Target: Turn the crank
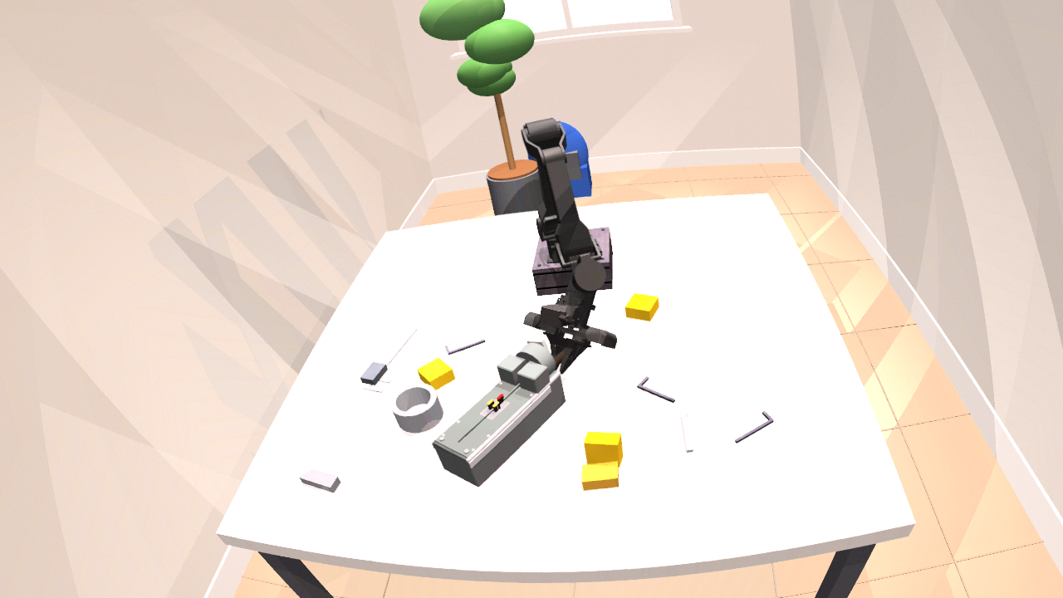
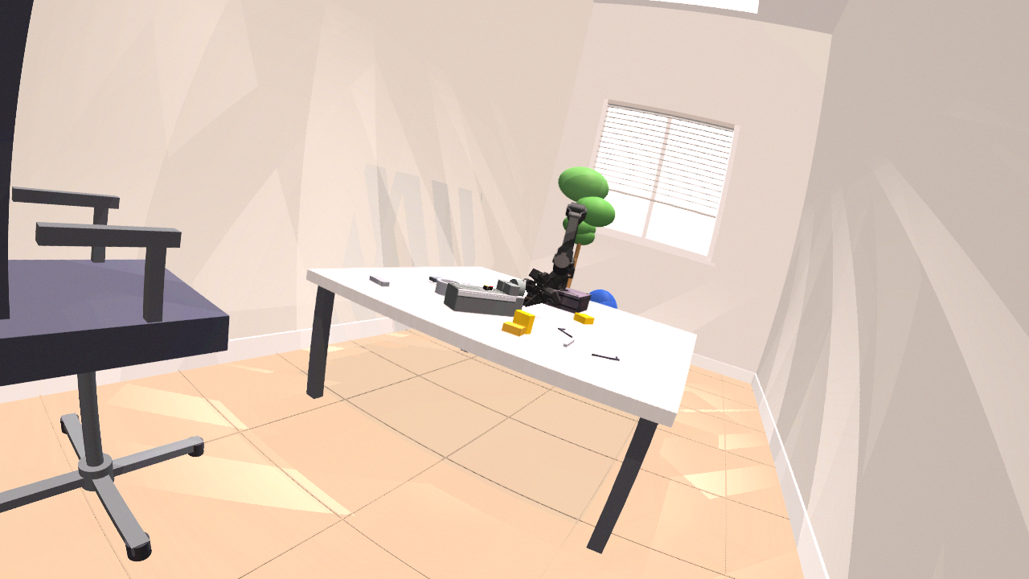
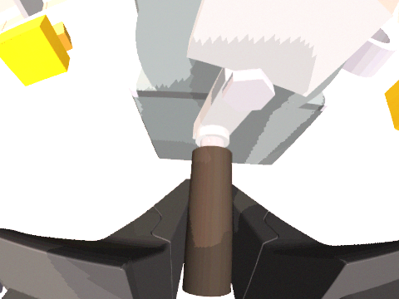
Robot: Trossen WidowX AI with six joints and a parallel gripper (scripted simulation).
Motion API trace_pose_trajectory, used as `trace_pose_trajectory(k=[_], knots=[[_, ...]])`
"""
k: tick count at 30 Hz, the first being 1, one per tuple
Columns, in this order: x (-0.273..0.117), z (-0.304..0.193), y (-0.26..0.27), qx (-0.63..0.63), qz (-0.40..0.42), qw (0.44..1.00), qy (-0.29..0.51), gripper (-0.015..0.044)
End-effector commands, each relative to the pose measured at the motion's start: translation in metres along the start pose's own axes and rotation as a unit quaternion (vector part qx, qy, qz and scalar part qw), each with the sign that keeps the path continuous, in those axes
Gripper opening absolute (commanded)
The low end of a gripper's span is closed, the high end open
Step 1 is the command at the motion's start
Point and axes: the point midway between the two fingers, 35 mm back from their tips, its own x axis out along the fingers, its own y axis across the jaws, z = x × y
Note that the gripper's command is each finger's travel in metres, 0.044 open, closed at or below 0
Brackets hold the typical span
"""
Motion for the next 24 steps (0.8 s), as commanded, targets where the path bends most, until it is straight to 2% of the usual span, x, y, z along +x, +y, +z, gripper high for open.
trace_pose_trajectory(k=[1, 24], knots=[[0.0017, -0.0018, -0.0089, -0.001, -0.012, 1.0, 0.002, 0.0], [0.0012, -0.0015, -0.0113, -0.001, -0.012, 1.0, 0.002, 0.0]])
